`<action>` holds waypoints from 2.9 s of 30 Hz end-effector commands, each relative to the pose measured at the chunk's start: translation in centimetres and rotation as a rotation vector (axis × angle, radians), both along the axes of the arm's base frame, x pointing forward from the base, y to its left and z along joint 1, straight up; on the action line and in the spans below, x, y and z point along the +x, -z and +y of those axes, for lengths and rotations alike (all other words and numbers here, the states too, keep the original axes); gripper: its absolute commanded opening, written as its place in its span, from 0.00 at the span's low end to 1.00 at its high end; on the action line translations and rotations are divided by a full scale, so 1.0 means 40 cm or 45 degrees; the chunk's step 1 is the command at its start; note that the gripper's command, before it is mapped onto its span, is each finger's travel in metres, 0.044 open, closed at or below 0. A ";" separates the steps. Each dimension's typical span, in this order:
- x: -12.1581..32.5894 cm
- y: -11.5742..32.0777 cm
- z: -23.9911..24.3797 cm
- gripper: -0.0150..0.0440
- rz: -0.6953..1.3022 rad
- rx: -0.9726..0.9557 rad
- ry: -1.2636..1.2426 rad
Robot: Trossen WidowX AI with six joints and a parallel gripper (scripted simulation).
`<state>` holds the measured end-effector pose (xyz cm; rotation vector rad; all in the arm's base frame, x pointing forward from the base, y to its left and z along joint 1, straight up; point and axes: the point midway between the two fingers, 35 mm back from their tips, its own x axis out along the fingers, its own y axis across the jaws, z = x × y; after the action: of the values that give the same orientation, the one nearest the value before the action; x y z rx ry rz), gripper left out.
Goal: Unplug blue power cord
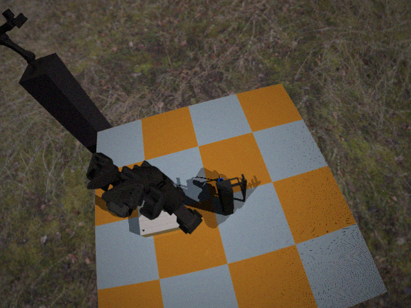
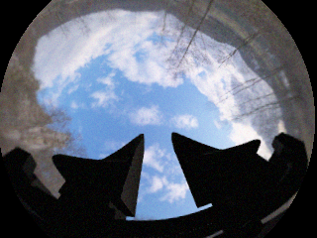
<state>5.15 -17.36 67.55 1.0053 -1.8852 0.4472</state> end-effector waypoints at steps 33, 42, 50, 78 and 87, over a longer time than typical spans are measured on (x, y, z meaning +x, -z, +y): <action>-0.099 0.324 1.146 0.53 -0.165 -1.920 1.004; 0.132 0.551 1.250 0.53 0.035 -2.399 1.221; 0.346 0.809 1.238 0.53 0.265 -2.941 1.290; 0.528 1.437 0.675 0.53 1.352 -4.450 0.298; 0.533 1.437 0.655 0.53 1.353 -4.451 0.299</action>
<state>26.47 9.38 10.16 2.5084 -2.2199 -2.4656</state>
